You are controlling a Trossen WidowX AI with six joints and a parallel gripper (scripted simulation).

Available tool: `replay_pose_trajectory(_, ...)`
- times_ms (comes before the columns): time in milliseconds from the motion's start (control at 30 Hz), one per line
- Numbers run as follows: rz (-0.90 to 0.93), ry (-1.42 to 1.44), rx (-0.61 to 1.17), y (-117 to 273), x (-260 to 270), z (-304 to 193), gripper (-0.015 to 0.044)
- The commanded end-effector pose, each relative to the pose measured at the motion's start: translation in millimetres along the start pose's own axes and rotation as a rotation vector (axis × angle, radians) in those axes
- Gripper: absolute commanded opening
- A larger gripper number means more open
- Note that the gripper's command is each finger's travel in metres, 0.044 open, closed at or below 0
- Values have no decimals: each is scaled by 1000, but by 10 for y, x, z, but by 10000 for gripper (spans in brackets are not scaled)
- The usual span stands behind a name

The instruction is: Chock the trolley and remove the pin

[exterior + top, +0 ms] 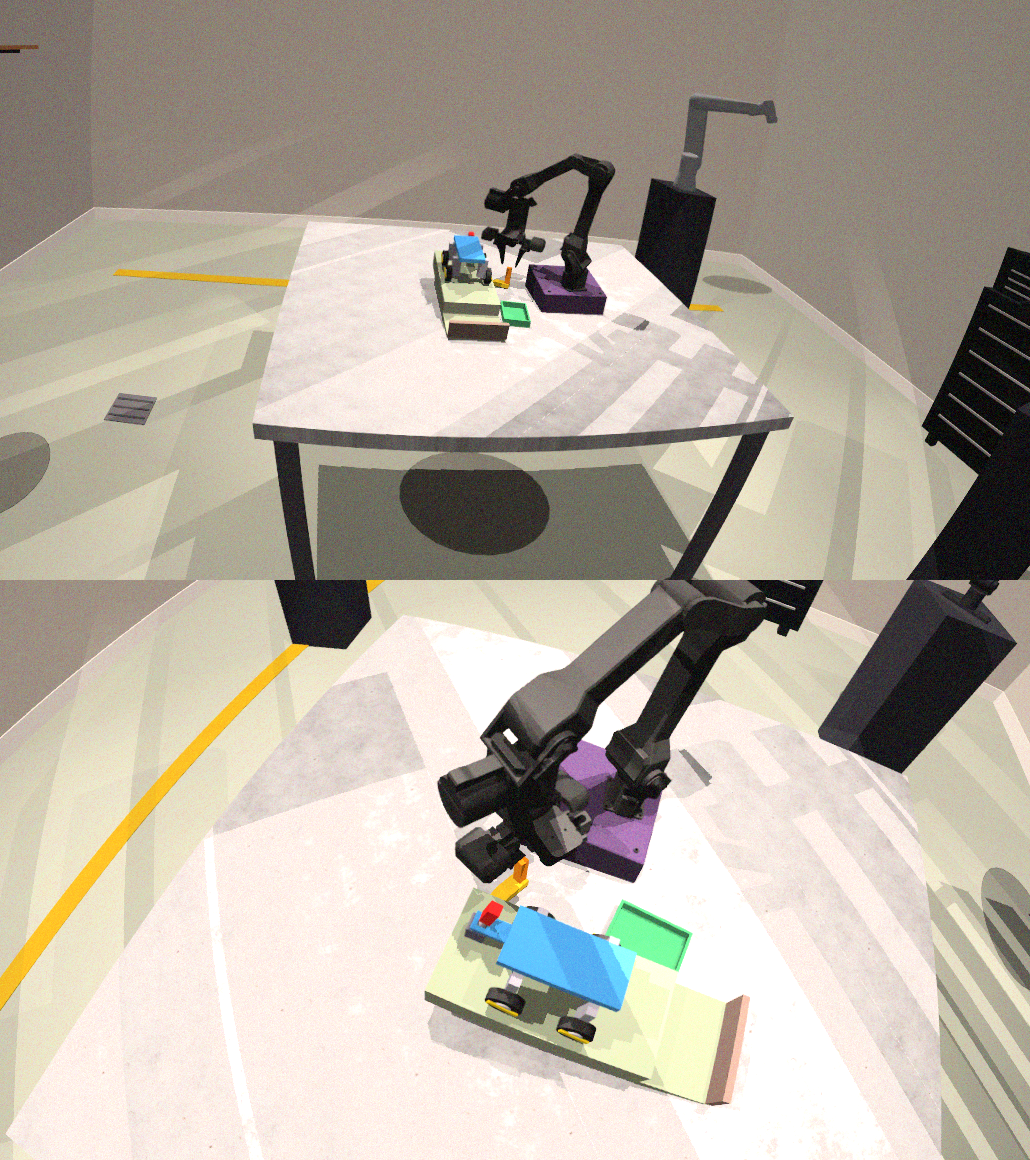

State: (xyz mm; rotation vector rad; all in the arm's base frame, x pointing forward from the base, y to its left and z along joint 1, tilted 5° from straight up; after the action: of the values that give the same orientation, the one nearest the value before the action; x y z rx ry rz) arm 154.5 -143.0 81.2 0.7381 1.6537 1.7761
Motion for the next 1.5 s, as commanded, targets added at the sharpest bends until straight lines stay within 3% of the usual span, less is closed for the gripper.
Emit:
replay_pose_trajectory(0, 8, -7, -3, -80, 19, 2, 190)
replay_pose_trajectory(1100, 9, -7, -3, -452, 32, 4, 190)
replay_pose_trajectory(1233, 4, 0, 0, -424, 14, 2, 85)
replay_pose_trajectory(1467, 4, 0, 0, -424, 14, 2, 38)
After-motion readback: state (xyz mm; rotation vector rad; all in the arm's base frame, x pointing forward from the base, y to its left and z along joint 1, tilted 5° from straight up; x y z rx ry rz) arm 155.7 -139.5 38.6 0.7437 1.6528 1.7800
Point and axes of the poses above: the point midway between the two fingers, 35 mm back from their tips, its own y axis back along the fingers, its own x axis across the jaws, z = x × y, the point moved 4 cm from there along y, back along the fingers, and after that the axes turned 15 degrees about -y, right-handed, at the moved point
